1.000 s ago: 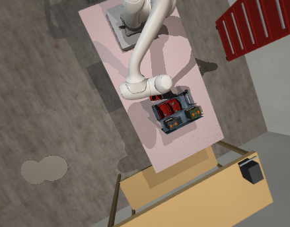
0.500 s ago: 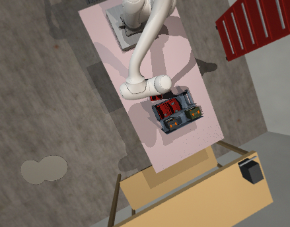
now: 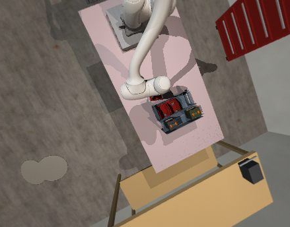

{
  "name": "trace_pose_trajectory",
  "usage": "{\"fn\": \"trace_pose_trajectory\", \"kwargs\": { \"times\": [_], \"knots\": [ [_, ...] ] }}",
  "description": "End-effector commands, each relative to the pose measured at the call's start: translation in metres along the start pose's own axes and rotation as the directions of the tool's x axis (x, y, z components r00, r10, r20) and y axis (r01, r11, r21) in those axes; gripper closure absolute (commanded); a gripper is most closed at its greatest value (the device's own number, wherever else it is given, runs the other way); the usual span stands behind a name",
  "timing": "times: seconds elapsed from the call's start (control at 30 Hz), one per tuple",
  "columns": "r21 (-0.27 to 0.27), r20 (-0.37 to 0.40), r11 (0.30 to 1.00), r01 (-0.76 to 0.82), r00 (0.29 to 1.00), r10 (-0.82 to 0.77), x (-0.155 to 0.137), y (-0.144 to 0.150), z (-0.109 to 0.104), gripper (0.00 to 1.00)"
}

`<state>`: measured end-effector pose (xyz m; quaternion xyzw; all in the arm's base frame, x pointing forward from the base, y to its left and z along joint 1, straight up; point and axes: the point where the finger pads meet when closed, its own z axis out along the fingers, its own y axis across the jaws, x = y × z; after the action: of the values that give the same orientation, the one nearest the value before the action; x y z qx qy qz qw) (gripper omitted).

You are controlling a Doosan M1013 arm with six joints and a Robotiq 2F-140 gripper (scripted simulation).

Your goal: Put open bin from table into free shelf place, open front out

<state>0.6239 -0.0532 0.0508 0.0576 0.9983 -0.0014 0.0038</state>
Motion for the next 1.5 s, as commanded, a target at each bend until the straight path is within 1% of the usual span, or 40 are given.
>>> {"fn": "trace_pose_trajectory", "kwargs": {
  "times": [0.0, 0.57, 1.47],
  "knots": [
    [0.000, 0.000, 1.000, 0.000, 1.000, 0.000, 0.000, 0.000, 0.003, 0.85],
    [0.000, 0.000, 1.000, 0.000, 1.000, 0.000, 0.000, 0.000, 0.015, 0.85],
    [0.000, 0.000, 1.000, 0.000, 1.000, 0.000, 0.000, 0.000, 0.016, 0.85]
  ]
}}
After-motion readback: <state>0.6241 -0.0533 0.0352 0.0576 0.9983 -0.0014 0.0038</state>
